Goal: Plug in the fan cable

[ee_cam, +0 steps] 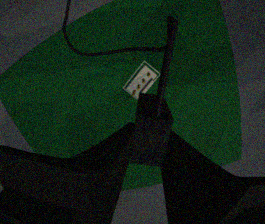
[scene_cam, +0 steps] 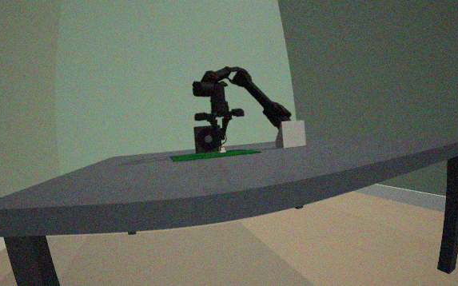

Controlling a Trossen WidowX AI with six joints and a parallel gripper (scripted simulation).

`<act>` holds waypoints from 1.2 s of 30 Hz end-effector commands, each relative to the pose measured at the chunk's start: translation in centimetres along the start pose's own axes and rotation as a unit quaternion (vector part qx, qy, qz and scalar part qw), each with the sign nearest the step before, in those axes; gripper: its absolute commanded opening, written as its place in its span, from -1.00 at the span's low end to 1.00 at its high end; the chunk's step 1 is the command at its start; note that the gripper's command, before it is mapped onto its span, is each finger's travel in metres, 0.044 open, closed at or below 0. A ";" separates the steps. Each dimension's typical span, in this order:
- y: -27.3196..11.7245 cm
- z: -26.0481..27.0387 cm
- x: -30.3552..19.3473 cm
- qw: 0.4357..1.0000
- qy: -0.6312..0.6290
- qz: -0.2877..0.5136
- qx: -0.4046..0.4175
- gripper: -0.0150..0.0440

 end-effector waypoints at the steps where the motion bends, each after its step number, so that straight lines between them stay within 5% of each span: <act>1: 0.0 0.4 0.7 0.997 0.081 -0.001 0.003 -0.49; 12: 0.0 1.1 1.9 0.964 0.267 -0.001 0.004 -0.49; 36: -0.1 1.5 1.3 0.959 0.283 -0.001 0.004 -0.49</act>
Point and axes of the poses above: the point midway between the two fingers, 35 mm back from their tips, its own y axis out along the fingers, its own z axis across the jaws, x = y × z, the point moved 8 cm from there along -y, back along the fingers, and after that the axes turned 10 degrees about y, right-handed, at the moved point
